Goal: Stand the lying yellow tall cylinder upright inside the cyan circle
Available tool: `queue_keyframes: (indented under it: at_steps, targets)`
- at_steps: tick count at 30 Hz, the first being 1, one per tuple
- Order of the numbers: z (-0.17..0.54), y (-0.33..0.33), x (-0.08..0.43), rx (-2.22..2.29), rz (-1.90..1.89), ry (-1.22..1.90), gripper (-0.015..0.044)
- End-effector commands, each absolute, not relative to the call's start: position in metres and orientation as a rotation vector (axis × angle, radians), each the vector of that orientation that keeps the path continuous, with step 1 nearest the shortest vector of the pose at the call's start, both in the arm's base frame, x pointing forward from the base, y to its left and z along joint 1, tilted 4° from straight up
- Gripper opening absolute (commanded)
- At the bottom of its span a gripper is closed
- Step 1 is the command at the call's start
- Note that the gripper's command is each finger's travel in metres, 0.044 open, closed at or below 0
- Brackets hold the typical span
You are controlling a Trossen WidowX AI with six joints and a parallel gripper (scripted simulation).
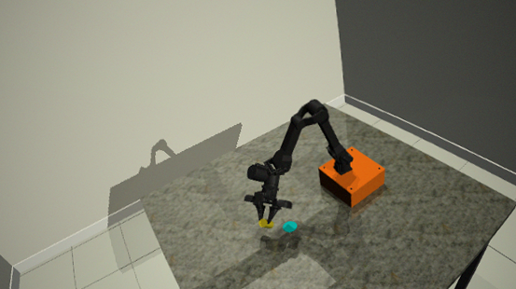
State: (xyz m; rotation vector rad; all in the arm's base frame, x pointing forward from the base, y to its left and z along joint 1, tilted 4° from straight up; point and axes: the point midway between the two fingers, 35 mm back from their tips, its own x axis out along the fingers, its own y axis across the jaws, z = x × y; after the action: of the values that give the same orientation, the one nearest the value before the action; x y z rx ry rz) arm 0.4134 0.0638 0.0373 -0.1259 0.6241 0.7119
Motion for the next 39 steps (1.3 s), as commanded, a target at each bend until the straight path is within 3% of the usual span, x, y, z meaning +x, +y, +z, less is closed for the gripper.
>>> queue_keyframes:
  at_steps: [1,39]
  targets:
    - [0.037,0.063,0.412,-0.111,0.716,0.607,0.0105]
    - [0.046,0.053,0.398,-0.047,0.759,0.392,0.0105]
